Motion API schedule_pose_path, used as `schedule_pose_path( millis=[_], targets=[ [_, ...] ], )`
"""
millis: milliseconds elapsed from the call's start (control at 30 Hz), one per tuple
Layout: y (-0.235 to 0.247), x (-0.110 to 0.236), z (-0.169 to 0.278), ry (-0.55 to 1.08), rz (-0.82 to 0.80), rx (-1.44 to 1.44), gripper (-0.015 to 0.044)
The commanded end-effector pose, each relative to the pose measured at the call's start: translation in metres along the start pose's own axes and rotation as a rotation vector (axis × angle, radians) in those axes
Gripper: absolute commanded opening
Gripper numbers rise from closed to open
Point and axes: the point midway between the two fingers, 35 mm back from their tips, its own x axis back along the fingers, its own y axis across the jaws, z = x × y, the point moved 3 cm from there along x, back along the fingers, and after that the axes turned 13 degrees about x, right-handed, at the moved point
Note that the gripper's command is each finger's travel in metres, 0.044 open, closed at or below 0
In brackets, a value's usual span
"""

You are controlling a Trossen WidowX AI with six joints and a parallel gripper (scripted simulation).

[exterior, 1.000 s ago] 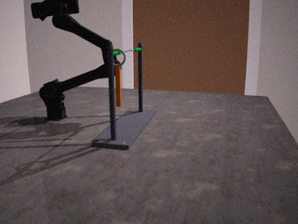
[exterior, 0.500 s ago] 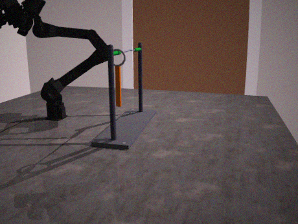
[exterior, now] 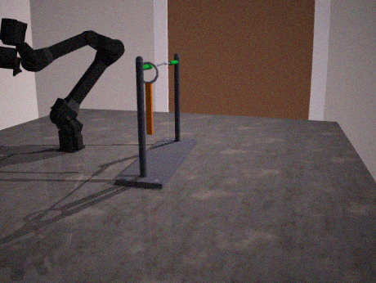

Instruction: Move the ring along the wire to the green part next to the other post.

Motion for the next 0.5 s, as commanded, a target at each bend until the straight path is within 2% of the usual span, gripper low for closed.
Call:
schedule_pose_path(
  millis=[0,200,467],
  targets=[
    [0.068,0.006,-0.018,-0.175,-0.268,-0.034,0.0160],
    [0.148,0.043,-0.041,-0.406,-0.629,-0.087,0.0160],
    [0.225,0.132,-0.058,-0.689,-1.124,-0.171,0.0160]
  ],
)
